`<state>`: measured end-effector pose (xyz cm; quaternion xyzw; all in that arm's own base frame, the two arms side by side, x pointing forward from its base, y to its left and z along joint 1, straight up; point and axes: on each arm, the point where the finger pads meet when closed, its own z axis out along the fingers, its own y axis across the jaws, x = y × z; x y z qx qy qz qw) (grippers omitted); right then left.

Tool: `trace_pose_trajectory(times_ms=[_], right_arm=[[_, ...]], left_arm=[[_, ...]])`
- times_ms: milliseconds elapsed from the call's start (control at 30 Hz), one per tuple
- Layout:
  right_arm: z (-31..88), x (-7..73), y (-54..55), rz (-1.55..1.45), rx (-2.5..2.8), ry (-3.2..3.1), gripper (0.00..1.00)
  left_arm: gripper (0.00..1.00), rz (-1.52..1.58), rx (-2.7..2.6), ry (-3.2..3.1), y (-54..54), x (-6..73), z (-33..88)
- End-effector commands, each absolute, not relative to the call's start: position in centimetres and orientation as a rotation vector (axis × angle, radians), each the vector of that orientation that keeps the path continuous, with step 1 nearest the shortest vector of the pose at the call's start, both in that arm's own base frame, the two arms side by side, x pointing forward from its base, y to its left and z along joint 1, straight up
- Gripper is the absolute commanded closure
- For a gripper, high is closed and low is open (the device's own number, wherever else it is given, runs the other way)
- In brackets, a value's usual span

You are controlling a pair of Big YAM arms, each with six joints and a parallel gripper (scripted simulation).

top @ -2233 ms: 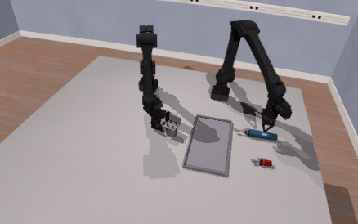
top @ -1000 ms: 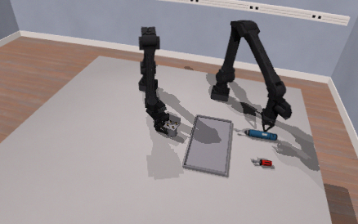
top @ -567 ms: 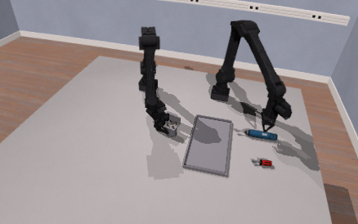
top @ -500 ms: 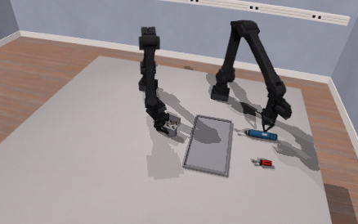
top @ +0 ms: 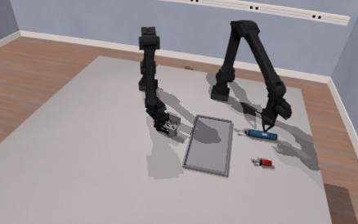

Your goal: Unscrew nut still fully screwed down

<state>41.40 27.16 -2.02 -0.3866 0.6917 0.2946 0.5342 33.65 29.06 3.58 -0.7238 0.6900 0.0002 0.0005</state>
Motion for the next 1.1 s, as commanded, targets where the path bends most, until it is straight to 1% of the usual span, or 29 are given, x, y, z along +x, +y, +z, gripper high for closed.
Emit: trace_pose_trajectory(times_ms=[0,1000,1067], right_arm=[[-1.64,41.82,27.36,0.701,-0.918,1.636,0.39],[-1.64,41.82,27.36,0.701,-0.918,1.636,0.40],[-1.64,41.82,27.36,0.701,-0.918,1.636,0.41]], left_arm=[[0.35,-0.006,-2.255,2.139,29.78,34.62,4.57],[0.35,-0.006,-2.255,2.139,29.78,34.62,4.57],[0.35,-0.006,-2.255,2.139,29.78,34.62,4.57]])
